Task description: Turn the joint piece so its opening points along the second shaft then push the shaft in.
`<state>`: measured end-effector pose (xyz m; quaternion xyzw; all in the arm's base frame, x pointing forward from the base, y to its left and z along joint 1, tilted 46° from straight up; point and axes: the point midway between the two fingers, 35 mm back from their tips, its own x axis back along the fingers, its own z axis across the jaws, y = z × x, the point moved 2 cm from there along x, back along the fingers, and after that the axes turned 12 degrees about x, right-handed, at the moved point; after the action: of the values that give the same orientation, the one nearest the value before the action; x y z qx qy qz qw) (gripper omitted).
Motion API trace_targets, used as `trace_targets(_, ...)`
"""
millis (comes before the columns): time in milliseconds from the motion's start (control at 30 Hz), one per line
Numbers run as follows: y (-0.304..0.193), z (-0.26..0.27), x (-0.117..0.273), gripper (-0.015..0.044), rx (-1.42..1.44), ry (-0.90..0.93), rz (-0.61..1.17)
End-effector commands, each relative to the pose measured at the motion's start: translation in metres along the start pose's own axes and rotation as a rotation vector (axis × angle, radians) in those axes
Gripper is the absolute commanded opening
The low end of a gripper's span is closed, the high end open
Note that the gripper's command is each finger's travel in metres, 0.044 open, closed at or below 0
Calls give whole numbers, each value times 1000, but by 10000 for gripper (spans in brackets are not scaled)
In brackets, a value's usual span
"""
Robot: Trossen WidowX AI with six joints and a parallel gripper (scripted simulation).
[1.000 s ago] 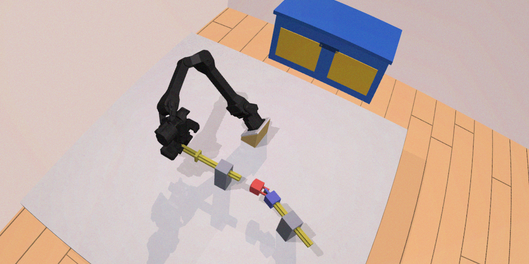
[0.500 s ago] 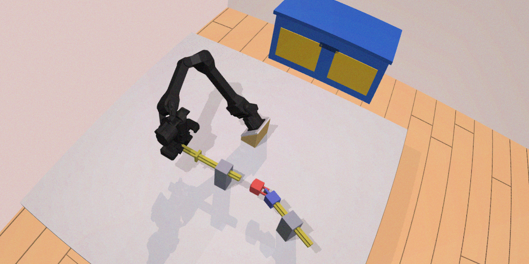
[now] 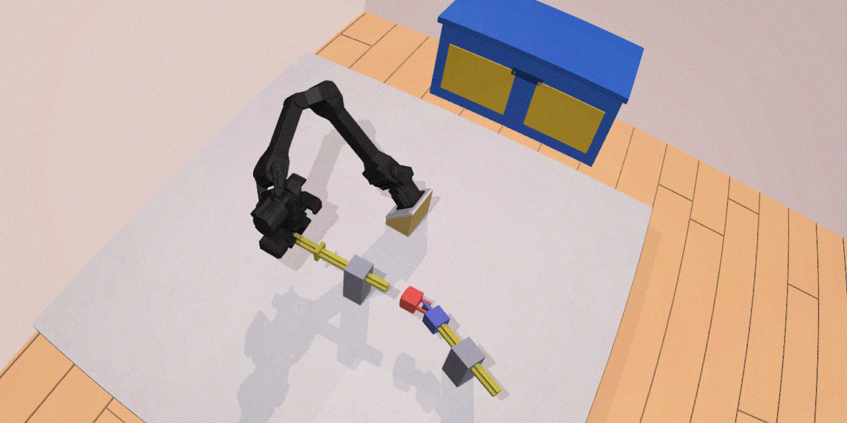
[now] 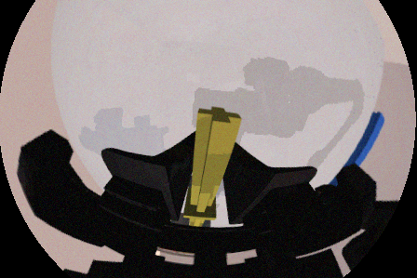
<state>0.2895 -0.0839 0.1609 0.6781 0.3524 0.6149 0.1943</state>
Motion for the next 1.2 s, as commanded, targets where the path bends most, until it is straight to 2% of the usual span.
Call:
trace_targets(0, -7, 2, -1, 0, -2, -4, -1)
trace_targets(1167, -57, 12, -1, 0, -1, -7, 1)
